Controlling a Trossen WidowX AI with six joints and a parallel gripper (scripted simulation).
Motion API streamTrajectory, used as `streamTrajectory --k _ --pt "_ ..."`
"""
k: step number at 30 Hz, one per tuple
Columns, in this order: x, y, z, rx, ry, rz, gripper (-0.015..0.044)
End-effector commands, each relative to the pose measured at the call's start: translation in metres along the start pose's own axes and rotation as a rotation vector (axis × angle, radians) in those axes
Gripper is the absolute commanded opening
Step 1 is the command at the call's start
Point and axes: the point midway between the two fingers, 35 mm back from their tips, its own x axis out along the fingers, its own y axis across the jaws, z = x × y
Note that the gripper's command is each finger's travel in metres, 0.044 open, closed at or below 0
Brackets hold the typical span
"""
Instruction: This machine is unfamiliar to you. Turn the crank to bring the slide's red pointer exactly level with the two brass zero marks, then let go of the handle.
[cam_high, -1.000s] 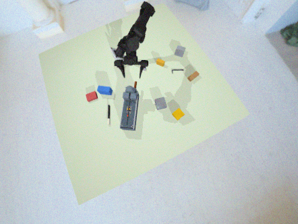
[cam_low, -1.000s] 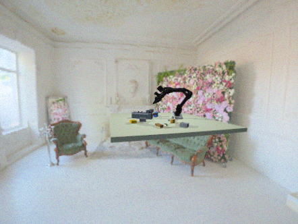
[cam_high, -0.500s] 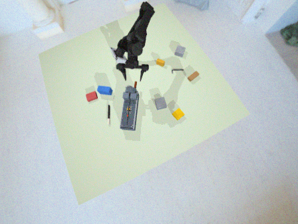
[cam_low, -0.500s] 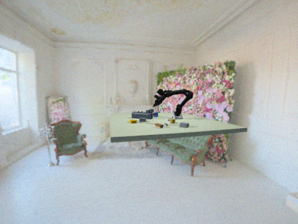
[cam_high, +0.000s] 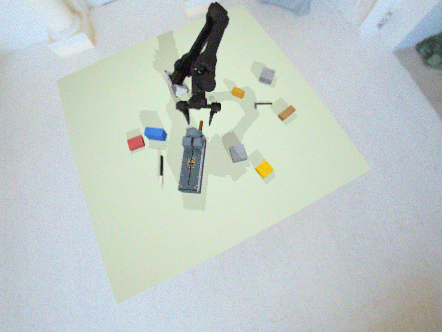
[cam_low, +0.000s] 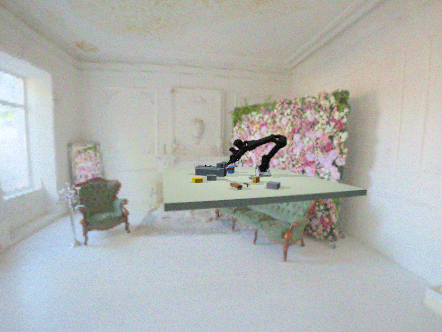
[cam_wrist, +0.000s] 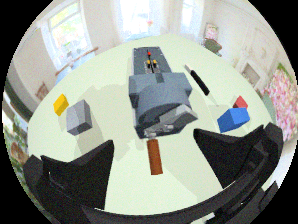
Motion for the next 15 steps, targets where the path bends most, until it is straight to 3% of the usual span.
streamTrajectory --k 1,15 --pt "0.004 0.001 -0.004 0.002 -0.009 0.002 0.044" --pt "0.022 0.001 -0.019 0.002 -0.008 0.001 0.044"
